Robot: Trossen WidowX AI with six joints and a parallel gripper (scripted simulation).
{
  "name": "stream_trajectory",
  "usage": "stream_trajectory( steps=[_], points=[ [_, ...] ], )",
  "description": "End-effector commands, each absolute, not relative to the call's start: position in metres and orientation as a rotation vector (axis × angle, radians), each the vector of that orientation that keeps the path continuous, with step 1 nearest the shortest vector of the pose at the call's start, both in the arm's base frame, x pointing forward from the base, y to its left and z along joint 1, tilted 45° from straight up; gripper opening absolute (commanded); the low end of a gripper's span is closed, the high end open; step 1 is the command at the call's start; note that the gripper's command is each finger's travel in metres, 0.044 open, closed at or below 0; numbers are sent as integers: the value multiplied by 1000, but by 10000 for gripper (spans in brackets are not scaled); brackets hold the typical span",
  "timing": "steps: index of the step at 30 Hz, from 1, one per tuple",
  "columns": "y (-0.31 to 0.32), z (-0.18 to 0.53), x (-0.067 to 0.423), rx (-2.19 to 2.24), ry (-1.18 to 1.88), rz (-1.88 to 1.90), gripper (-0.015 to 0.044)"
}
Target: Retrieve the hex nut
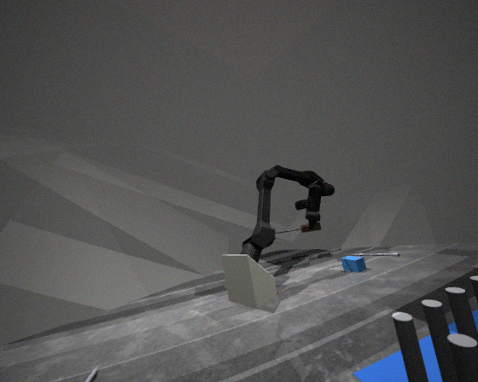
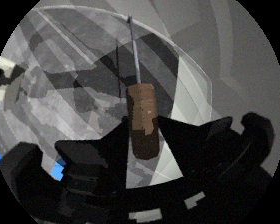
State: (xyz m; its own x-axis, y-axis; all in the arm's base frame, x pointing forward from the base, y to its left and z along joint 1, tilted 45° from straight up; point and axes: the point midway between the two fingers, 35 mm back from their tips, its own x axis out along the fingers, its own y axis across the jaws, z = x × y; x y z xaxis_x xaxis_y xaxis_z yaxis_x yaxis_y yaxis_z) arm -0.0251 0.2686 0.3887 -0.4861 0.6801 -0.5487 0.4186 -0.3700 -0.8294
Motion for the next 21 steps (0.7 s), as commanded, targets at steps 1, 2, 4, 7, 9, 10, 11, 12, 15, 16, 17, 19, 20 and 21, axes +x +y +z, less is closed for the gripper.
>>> stream_trajectory(
  steps=[1,2,4,7,9,10,11,12,15,16,17,19,20,21],
  points=[
    [271,386,-25,-1469,-1628,1959,0],
    [272,386,-25,-1469,-1628,1959,0],
    [273,385,-25,-1469,-1628,1960,0],
    [275,383,-25,-1469,-1628,1960,0],
    [277,382,-25,-1469,-1629,1960,0],
    [277,382,-25,-1469,-1629,1960,0],
    [278,381,-25,-1469,-1629,1960,0],
    [279,381,-25,-1469,-1629,1960,0],
    [281,379,-25,-1469,-1629,1960,0],
    [281,379,-25,-1469,-1629,1960,0],
    [282,378,-25,-1469,-1629,1960,0],
    [283,377,-25,-1469,-1629,1960,0],
    [284,377,-25,-1469,-1629,1960,0],
    [285,376,-25,-1469,-1629,1960,0]
  ],
)
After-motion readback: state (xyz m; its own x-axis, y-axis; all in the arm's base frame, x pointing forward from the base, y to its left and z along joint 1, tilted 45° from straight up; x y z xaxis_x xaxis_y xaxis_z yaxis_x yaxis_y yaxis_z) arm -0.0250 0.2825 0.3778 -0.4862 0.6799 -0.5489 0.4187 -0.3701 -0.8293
